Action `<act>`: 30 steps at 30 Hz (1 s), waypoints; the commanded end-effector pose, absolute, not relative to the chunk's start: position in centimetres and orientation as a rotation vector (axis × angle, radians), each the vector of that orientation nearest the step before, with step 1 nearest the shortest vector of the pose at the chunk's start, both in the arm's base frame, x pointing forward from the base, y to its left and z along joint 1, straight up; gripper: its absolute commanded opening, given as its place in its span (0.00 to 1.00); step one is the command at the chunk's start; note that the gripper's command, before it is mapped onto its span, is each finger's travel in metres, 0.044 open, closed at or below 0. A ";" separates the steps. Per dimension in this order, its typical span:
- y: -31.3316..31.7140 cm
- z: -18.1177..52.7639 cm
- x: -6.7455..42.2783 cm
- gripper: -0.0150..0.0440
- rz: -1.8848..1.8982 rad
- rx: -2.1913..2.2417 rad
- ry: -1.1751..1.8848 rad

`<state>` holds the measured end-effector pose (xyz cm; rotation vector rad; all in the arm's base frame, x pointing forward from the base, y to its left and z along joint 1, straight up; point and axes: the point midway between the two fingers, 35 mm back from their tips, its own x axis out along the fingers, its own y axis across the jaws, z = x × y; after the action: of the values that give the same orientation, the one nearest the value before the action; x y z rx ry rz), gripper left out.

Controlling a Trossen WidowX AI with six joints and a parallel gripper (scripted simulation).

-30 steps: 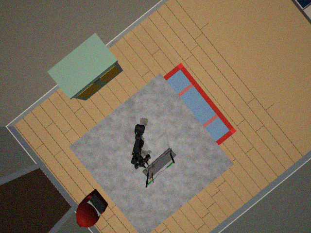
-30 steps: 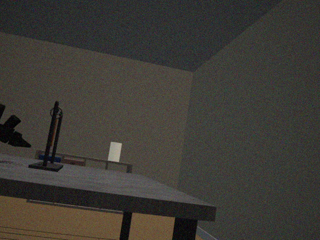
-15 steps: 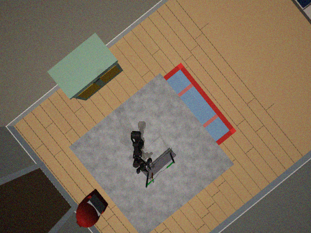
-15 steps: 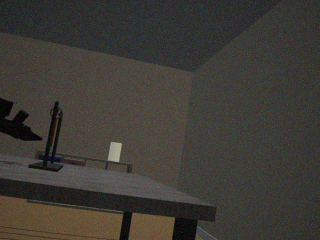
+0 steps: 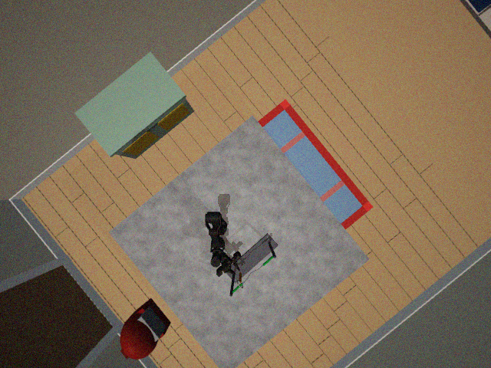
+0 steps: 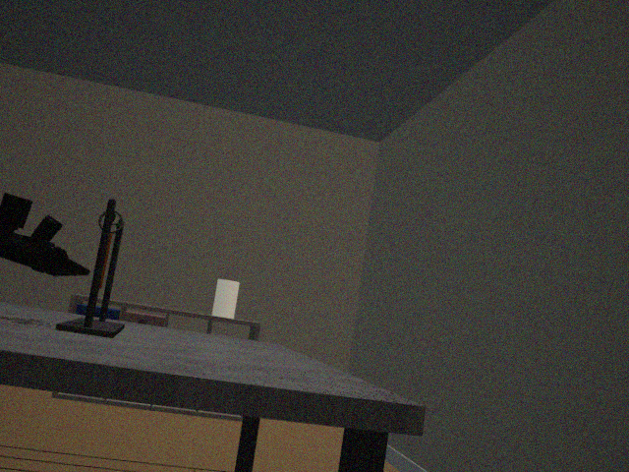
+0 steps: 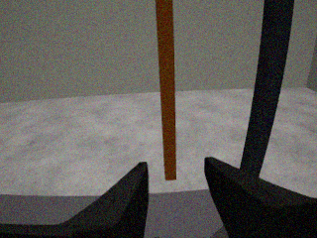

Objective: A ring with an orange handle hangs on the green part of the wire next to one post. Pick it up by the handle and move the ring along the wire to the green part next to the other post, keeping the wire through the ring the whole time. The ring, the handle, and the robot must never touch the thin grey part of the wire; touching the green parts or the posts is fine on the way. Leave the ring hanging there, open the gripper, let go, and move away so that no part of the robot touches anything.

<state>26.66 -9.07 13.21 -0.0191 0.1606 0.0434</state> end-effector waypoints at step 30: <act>-9.0 12.3 31.6 0.53 0.040 -0.012 0.163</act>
<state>31.01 -9.02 12.68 -0.0183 0.1575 0.0437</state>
